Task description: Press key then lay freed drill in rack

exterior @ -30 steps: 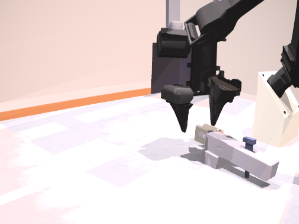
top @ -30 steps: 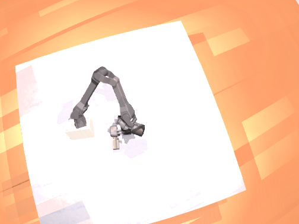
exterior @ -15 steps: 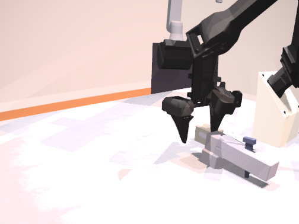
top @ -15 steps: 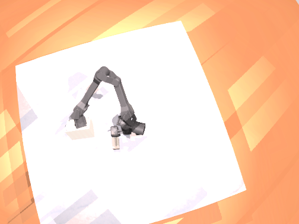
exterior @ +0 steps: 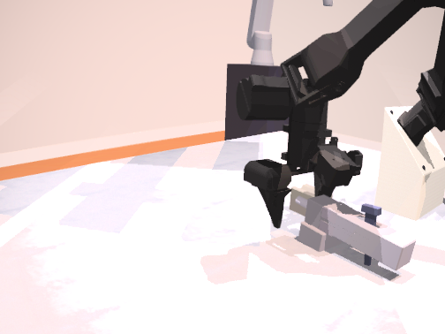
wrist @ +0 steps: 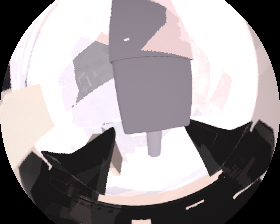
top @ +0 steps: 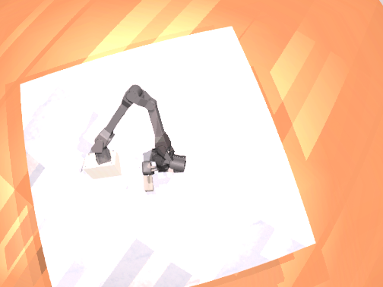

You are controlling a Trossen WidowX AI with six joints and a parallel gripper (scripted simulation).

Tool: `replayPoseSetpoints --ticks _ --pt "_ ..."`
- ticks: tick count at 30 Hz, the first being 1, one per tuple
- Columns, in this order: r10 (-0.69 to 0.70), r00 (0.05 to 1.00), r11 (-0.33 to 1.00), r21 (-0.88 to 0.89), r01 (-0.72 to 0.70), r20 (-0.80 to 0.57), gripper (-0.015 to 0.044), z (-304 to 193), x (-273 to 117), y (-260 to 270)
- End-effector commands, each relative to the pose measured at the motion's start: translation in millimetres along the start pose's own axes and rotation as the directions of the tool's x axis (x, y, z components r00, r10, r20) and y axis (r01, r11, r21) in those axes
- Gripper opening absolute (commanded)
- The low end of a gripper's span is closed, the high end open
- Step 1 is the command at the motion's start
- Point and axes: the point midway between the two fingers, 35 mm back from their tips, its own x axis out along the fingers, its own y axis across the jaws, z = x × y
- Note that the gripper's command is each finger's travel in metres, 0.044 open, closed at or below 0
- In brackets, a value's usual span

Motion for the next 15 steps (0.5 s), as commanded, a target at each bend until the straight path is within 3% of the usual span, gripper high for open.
replayPoseSetpoints --ticks 1,15 --pt "-0.001 1.0 1.0 0.0 0.001 0.0 0.0387 -0.2 -0.5 -0.2" --pt "-0.001 1.0 1.0 0.0 0.001 0.0 0.002 -0.2 -0.5 -0.2"
